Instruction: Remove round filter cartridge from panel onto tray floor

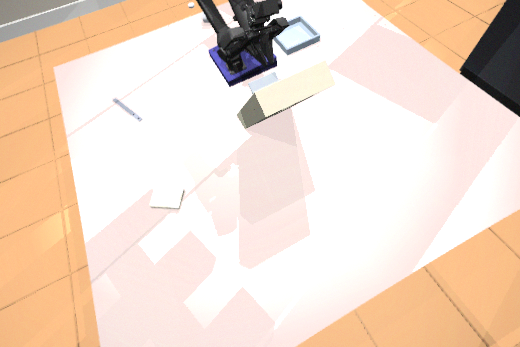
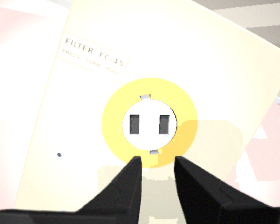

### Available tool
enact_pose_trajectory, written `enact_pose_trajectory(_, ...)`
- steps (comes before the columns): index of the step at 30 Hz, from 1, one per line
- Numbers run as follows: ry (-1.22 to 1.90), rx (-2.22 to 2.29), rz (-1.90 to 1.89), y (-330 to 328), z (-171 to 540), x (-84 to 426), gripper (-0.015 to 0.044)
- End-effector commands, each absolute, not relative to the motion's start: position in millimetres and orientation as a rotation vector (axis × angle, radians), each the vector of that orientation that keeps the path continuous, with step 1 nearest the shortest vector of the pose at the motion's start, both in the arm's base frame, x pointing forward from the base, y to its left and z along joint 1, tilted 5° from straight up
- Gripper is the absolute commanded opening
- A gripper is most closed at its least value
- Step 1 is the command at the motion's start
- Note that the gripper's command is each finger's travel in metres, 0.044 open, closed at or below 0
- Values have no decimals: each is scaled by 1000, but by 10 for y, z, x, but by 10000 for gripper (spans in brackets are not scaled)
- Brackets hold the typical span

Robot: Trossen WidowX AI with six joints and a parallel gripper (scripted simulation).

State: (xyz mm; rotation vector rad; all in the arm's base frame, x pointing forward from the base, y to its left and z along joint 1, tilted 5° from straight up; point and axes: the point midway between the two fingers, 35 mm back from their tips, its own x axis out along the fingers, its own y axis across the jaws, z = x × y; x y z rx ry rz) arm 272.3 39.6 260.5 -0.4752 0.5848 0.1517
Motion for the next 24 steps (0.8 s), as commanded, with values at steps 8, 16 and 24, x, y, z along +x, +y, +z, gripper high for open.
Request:
enact_pose_trajectory(8, 581, -479, 155, 406, 2523, 2869, 92)
enact_pose_trajectory(16, 580, -479, 155, 407, 2453, 2977, 92)
enact_pose_trajectory(24, 579, -479, 155, 405, 2379, 3080, 92)
